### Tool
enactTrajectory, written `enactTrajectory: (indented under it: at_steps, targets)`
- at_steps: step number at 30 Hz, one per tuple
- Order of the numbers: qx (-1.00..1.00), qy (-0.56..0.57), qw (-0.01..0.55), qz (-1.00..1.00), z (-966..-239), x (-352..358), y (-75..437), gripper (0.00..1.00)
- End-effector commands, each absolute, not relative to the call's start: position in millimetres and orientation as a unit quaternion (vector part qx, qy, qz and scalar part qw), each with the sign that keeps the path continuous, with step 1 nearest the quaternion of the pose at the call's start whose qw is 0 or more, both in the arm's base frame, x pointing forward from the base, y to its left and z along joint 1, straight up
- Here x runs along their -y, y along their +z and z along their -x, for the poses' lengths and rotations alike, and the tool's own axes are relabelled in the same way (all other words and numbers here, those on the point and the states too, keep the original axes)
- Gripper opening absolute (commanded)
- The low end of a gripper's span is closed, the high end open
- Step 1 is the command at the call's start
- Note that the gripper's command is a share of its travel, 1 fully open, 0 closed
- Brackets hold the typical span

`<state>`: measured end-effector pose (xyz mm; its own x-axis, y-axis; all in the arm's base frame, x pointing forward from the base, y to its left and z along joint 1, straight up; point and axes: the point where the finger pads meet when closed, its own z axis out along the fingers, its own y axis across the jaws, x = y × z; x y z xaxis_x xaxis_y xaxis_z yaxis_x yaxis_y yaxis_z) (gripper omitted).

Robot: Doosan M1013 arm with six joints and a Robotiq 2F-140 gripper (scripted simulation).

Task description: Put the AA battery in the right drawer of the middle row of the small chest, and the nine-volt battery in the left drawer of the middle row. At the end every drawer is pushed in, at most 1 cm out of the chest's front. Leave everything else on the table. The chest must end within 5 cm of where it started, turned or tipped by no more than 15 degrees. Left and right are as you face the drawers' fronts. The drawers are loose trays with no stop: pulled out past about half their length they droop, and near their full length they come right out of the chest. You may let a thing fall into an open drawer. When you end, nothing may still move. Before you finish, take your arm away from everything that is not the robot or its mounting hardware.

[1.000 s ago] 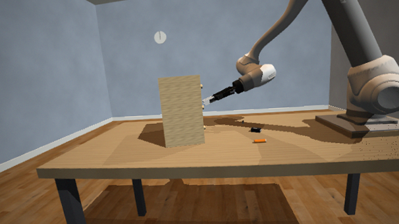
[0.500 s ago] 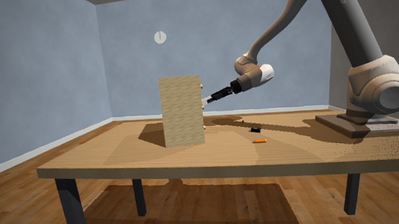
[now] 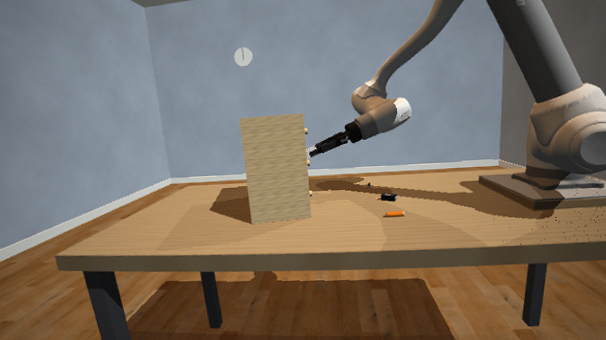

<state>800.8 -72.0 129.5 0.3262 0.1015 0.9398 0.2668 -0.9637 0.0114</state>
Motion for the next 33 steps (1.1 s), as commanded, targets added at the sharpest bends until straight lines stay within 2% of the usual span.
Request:
enactTrajectory:
  at_steps: [1,26,27,33]
  targets:
    - [0.111,-0.568,0.073,0.812,-805.5,71.6,128.2,0.2]
    - [0.111,-0.568,0.073,0.812,-805.7,71.6,128.2,0.2]
    - [0.111,-0.568,0.073,0.812,-805.7,71.6,128.2,0.08]
    - [0.111,-0.568,0.073,0.812,-805.7,71.6,128.2,0.08]
